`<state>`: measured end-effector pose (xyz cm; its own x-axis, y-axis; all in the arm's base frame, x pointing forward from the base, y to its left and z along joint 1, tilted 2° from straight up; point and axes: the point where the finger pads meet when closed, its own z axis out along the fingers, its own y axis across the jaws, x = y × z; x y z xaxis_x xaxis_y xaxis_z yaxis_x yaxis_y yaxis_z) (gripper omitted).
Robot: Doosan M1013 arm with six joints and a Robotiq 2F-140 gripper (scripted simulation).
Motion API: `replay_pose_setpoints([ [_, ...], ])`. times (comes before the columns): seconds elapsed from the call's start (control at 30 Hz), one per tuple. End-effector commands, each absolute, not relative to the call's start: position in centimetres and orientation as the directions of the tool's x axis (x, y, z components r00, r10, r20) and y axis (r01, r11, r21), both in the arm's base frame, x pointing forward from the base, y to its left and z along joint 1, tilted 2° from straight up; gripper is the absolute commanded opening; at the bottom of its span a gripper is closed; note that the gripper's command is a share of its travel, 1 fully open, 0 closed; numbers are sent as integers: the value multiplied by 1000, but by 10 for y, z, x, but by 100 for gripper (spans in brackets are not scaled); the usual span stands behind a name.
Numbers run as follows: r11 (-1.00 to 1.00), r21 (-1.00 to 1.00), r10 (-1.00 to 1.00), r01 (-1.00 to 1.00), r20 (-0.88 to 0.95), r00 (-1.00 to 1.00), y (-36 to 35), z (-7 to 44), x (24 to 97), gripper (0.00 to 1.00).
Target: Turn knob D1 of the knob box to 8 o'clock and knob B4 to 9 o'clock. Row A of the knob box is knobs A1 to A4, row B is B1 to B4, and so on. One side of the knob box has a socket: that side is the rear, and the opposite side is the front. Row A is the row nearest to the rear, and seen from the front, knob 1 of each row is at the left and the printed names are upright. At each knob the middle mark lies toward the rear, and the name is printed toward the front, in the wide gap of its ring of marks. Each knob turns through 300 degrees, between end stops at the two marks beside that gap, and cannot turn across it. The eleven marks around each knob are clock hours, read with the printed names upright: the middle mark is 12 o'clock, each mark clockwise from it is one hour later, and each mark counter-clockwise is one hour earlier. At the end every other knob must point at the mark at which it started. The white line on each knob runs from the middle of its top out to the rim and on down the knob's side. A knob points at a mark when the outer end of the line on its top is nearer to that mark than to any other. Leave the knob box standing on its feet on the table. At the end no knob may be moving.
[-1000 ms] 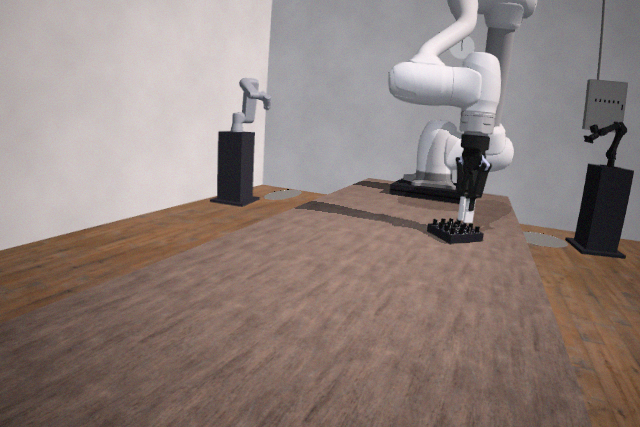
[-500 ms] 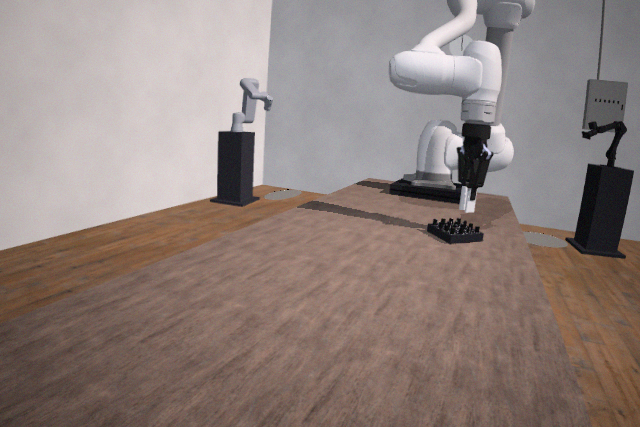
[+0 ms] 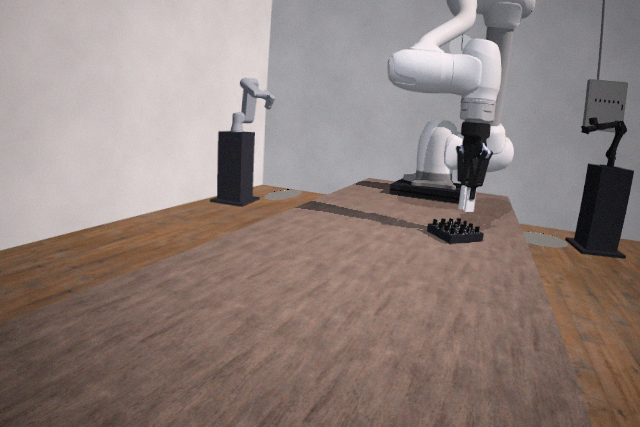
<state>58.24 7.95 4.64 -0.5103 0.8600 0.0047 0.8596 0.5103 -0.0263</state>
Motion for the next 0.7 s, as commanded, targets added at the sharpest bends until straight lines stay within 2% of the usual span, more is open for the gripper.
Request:
replay_pose_setpoints([
  [0.0, 510, -26, 860, 860, 5, -510, 65, 54, 621, 12],
  [0.2, 510, -26, 860, 860, 5, -510, 45, 63, 662, 12],
  [0.67, 510, -26, 860, 860, 5, -510, 45, 63, 664, 12],
])
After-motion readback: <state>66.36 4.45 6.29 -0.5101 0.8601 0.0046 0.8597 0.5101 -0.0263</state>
